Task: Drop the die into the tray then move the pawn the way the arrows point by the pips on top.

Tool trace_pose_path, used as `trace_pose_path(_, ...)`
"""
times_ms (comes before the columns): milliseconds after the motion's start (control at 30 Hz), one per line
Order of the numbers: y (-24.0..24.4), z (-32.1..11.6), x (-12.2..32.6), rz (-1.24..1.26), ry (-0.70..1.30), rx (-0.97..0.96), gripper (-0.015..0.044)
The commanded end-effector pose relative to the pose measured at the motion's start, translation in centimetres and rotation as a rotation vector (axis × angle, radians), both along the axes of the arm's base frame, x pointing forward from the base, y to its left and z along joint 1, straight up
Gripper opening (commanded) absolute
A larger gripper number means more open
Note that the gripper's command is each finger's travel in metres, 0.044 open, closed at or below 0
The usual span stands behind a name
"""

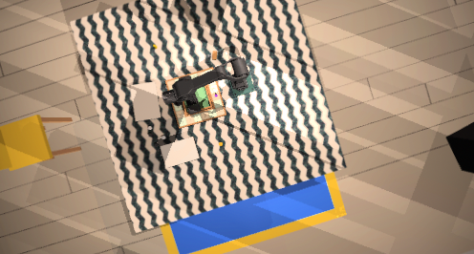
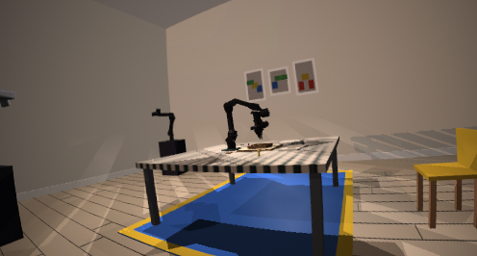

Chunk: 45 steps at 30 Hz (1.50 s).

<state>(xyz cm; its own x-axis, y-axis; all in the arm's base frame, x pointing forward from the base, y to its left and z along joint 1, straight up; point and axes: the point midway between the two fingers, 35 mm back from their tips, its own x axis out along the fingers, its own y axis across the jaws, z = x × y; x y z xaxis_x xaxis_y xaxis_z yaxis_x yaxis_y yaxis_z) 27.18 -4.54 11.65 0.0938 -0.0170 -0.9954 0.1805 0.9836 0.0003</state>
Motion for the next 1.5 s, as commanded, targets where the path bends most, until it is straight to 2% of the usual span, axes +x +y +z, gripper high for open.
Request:
trace_pose_path(0,-0.1,-0.1,0.0,0.008,-0.115,-0.029,0.0)
trace_pose_path(667,-0.1,-0.5,0.4,0.008,-0.761,-0.141,0.0)
trace_pose_path(867,0.0,-0.1,0.1,0.008,-0.766,-0.142,0.0)
trace_pose_path(1033,0.3,2.1,-2.7,0.008,-0.764,-0.142,0.0)
trace_pose_path(1467,0.3,2.1,-2.9,0.008,-0.763,-0.142,0.0)
